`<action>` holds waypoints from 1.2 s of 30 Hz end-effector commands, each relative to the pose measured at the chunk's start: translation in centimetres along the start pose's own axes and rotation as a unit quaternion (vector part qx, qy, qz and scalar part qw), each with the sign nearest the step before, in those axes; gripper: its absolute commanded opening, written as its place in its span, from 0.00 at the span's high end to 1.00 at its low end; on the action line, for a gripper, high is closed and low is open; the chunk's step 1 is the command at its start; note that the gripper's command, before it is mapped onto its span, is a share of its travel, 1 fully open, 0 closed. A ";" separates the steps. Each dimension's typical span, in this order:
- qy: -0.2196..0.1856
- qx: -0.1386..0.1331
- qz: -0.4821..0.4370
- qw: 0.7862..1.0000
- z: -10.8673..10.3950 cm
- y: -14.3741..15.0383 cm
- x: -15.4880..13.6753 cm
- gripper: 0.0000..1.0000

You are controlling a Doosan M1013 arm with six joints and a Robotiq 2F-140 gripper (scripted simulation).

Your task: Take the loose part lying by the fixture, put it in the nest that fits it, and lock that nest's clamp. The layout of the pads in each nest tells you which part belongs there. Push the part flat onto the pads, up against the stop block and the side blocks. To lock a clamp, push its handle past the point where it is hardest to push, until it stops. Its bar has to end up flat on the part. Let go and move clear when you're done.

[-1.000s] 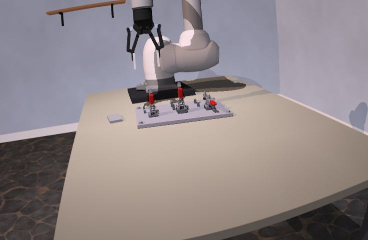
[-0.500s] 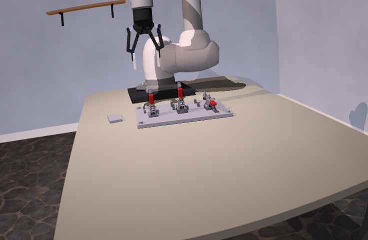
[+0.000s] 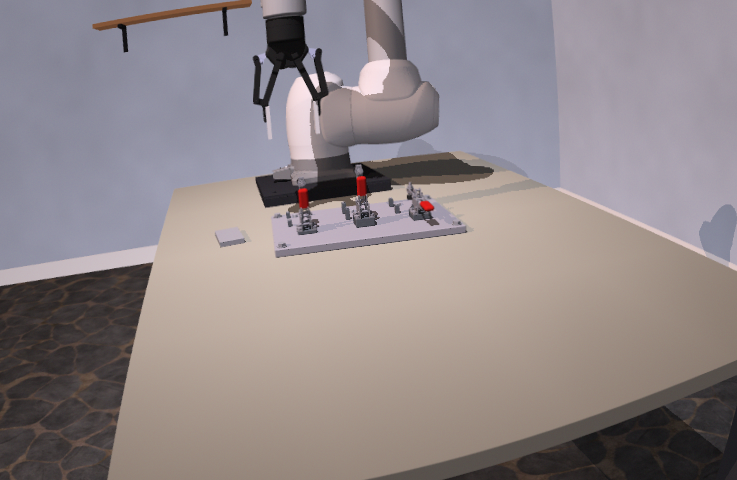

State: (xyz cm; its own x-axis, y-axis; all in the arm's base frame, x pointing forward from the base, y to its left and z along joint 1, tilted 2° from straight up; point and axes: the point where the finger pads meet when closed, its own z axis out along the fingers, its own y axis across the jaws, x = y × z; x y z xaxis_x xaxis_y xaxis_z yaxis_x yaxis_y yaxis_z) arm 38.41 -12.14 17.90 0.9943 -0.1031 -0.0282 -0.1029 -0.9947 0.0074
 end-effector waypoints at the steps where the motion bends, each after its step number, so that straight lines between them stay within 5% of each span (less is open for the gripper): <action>1: -0.003 0.001 0.000 1.000 0.0 0.1 -0.1 0.38; 20: -0.003 0.001 0.000 1.000 0.0 1.4 0.1 0.38; 36: -0.003 0.001 0.000 1.000 0.0 7.0 0.5 0.38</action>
State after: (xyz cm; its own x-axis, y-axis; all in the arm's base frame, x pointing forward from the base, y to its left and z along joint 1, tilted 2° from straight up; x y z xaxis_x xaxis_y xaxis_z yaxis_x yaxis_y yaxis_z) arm 38.22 -17.82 17.93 0.9935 -0.1083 -0.0341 -0.1083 -0.9941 0.0017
